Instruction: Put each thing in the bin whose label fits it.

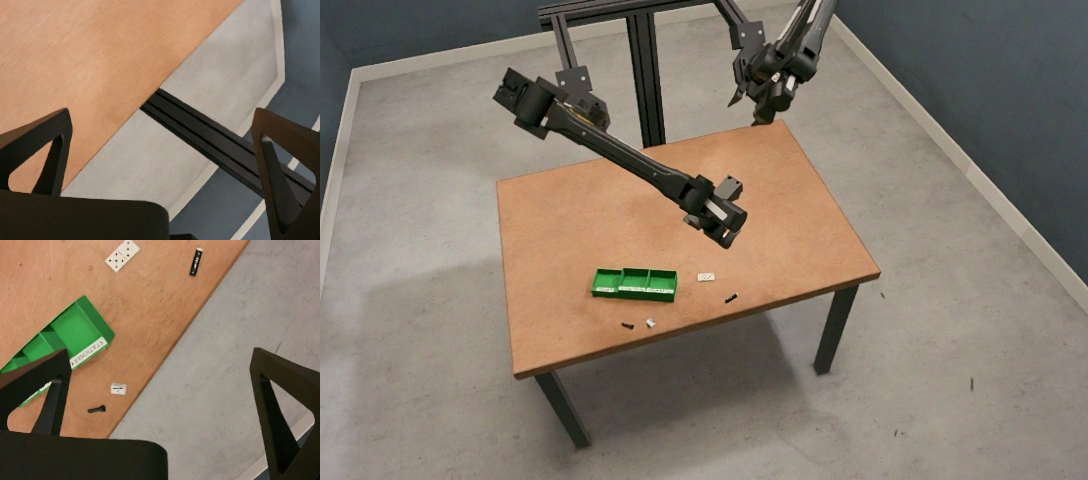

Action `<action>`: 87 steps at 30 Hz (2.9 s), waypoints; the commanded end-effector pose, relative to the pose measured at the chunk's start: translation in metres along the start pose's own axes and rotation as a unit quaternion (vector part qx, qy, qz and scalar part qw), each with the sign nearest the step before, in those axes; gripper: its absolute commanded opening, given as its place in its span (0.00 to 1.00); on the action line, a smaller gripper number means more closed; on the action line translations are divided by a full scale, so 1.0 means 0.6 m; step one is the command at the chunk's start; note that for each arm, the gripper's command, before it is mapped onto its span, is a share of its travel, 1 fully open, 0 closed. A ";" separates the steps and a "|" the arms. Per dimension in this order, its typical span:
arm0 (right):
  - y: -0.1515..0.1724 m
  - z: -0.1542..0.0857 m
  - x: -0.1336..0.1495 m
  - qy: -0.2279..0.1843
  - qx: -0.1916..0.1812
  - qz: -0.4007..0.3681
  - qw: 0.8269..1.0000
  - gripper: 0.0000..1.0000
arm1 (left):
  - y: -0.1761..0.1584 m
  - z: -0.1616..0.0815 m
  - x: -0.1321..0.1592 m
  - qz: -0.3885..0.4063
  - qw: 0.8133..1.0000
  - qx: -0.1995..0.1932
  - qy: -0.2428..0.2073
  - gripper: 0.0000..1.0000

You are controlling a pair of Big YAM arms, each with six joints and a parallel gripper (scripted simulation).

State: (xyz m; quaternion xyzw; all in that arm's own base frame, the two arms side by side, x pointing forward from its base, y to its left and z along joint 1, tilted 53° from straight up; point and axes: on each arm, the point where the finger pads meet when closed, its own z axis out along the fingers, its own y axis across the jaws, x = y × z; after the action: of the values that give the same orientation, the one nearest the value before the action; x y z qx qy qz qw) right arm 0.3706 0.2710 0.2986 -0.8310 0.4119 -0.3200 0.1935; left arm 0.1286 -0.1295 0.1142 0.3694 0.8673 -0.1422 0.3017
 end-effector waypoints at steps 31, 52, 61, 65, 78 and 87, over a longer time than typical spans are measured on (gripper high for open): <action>-0.004 -0.005 0.000 -0.001 0.004 0.001 1.000 1.00 | 0.159 -0.065 0.003 -0.208 0.962 -0.174 -0.030 1.00; -0.004 -0.005 0.000 -0.001 0.004 0.001 1.000 1.00 | 0.216 -0.095 0.038 -0.293 0.923 -0.247 -0.032 1.00; -0.004 -0.005 0.000 -0.001 0.004 0.001 1.000 1.00 | 0.222 -0.100 0.044 -0.304 0.917 -0.256 -0.032 1.00; -0.004 -0.005 0.000 -0.001 0.004 0.001 1.000 1.00 | 0.224 -0.101 0.045 -0.306 0.916 -0.258 -0.032 1.00; -0.004 -0.005 0.000 -0.001 0.004 0.001 1.000 1.00 | 0.224 -0.101 0.045 -0.307 0.916 -0.258 -0.032 1.00; 0.000 0.000 0.000 0.000 0.000 0.000 1.000 1.00 | 0.224 -0.101 0.045 -0.307 0.916 -0.258 -0.032 1.00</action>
State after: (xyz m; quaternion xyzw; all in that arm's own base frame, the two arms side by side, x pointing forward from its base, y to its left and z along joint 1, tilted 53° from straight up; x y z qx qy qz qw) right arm 0.3706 0.2710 0.2986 -0.8310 0.4119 -0.3200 0.1935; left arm 0.1825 0.0051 0.1143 -0.0091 0.9426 -0.0118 0.3337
